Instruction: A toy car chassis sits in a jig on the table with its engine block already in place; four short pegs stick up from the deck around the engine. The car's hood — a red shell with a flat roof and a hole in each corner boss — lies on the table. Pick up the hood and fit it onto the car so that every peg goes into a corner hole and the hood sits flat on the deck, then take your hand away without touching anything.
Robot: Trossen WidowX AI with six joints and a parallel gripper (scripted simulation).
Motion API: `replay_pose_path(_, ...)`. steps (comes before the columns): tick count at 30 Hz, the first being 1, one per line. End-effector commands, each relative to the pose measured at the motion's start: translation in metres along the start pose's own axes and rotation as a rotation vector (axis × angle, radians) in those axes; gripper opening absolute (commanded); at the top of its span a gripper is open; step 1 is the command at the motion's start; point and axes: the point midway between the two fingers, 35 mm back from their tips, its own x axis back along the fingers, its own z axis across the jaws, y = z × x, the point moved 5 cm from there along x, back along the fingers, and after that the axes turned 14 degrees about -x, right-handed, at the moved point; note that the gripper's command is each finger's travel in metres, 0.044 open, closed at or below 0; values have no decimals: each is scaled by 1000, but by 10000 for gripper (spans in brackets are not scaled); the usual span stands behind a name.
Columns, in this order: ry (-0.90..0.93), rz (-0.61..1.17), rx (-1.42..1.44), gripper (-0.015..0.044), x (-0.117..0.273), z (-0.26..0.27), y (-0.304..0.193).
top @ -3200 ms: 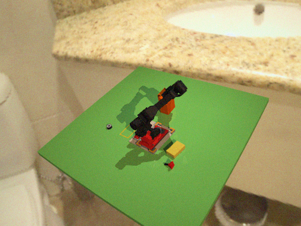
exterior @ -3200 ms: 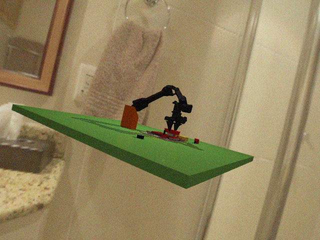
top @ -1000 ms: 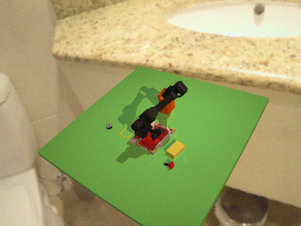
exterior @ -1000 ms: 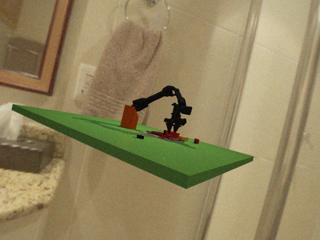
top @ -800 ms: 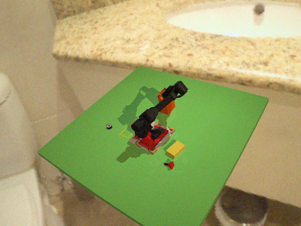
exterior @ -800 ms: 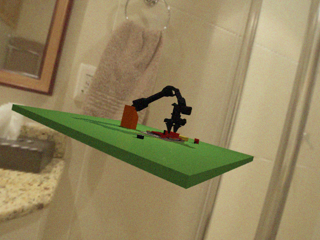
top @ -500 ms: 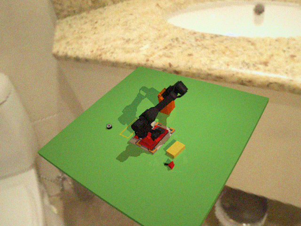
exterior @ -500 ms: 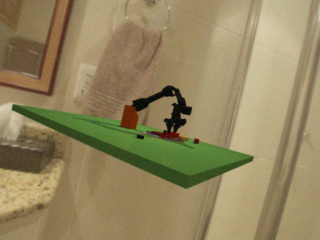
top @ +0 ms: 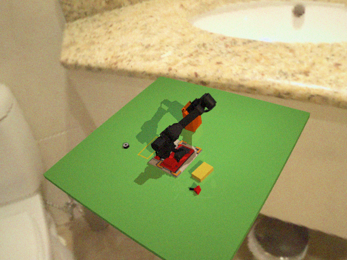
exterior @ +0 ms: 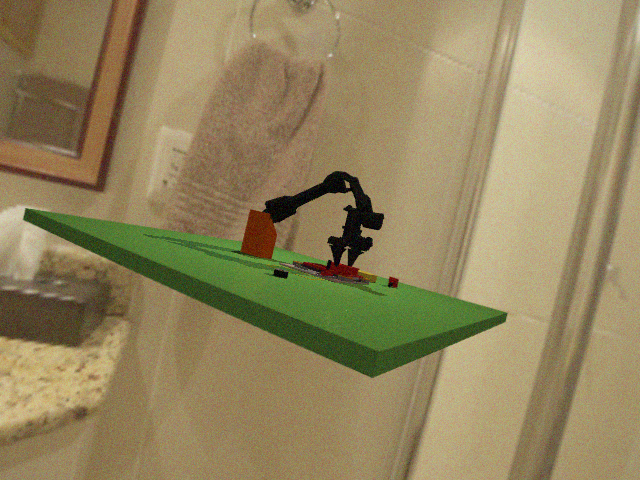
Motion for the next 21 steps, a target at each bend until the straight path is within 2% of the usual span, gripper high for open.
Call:
replay_pose_path(1, -2, -4, 3, 440, 17, 0, 3)
replay_pose_path(6, -2, 5, 3, 440, 66, 0, 3)
replay_pose_path(21, -2, 5, 3, 440, 68, 0, 2)
